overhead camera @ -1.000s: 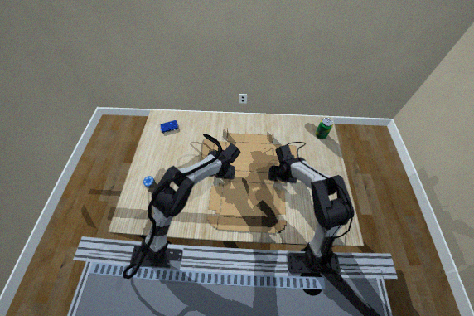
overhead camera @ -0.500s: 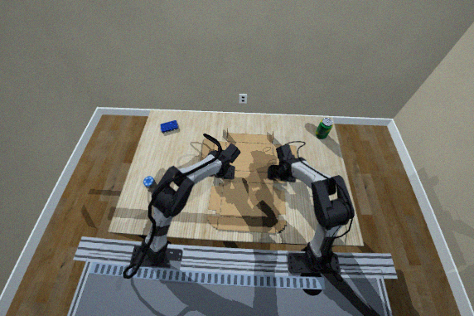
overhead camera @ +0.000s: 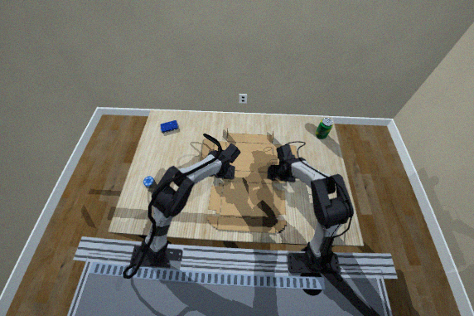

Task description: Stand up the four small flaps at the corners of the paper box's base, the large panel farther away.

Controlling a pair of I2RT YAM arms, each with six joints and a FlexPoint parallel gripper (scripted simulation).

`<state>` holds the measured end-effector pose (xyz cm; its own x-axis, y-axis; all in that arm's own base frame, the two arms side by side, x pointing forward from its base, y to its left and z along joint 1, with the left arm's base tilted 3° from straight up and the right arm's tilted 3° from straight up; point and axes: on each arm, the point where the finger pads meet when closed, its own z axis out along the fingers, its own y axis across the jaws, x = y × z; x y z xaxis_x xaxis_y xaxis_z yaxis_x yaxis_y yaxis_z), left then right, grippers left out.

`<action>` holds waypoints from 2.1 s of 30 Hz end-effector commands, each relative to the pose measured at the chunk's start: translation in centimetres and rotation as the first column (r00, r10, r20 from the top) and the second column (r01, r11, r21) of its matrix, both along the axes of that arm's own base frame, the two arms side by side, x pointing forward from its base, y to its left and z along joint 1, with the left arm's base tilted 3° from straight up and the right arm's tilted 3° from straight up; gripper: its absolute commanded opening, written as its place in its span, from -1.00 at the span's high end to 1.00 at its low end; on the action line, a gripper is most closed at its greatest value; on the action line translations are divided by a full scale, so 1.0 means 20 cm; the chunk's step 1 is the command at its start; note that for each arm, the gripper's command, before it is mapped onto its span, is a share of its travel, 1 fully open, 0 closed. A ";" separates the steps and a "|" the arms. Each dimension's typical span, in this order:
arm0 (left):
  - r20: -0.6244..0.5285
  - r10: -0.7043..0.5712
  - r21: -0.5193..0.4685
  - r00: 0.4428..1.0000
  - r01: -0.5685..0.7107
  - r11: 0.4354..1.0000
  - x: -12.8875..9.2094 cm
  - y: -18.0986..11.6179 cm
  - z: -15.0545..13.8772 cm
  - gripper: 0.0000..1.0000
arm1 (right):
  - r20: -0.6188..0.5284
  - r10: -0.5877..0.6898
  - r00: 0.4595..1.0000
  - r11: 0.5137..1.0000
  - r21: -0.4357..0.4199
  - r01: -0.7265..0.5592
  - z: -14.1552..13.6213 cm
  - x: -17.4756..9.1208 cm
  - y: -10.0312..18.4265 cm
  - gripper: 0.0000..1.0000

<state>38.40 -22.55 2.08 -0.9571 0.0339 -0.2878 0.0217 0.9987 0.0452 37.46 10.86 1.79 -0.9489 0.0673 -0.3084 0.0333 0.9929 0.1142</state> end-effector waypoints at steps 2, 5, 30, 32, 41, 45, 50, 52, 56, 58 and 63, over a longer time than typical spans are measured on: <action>-0.029 0.024 0.050 0.999 -0.022 0.999 0.00 0.06 -0.06 -0.54 | -0.028 0.003 1.000 1.000 -0.008 -0.003 -0.08 -0.04 0.02 -0.54; -0.029 0.024 0.050 0.999 -0.022 0.999 0.00 0.06 -0.06 -0.54 | -0.034 0.000 0.999 1.000 -0.002 0.000 -0.08 -0.04 0.02 -0.54; -0.029 0.024 0.050 0.999 -0.022 0.999 0.00 0.06 -0.06 -0.54 | -0.024 0.007 1.000 1.000 0.005 -0.007 -0.05 -0.01 0.08 -0.54; -0.029 0.024 0.050 0.999 -0.022 0.999 0.00 0.06 -0.06 -0.54 | -0.021 0.007 1.000 1.000 0.006 -0.007 -0.02 0.00 0.08 -0.54; -0.032 0.022 0.046 0.999 -0.021 0.999 -0.01 0.06 -0.06 -0.54 | -0.021 -0.002 1.000 1.000 0.006 0.002 0.00 -0.01 0.11 -0.54; -0.036 0.020 0.041 0.999 -0.019 0.999 -0.01 0.05 -0.06 -0.54 | 0.010 -0.006 1.000 1.000 0.017 0.005 0.07 0.00 0.12 -0.54; -0.036 0.020 0.041 0.999 -0.019 0.999 -0.01 0.05 -0.06 -0.54 | 0.026 -0.011 1.000 1.000 0.024 0.010 0.12 0.00 0.13 -0.54; -0.036 0.020 0.041 0.999 -0.019 0.999 -0.01 0.05 -0.06 -0.54 | 0.026 -0.014 1.000 1.000 0.024 0.013 0.12 0.00 0.14 -0.54; -0.036 0.020 0.041 0.999 -0.019 0.999 -0.01 0.05 -0.06 -0.54 | 0.025 -0.021 0.999 0.999 0.025 0.020 0.13 -0.01 0.15 -0.54; -0.036 0.020 0.041 0.999 -0.019 0.999 -0.01 0.05 -0.06 -0.54 | 0.025 -0.024 0.999 0.999 0.025 0.023 0.14 -0.01 0.15 -0.54; -0.036 0.018 0.040 0.999 -0.016 0.999 -0.01 0.05 -0.06 -0.54 | 0.025 -0.027 0.999 0.999 0.026 0.027 0.18 -0.02 0.18 -0.54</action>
<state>38.59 -21.85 2.10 -0.9566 0.0252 -0.2904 0.0070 0.9980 0.0636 36.89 12.89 3.01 -0.9479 0.0955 -0.3038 0.0689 0.9929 0.0972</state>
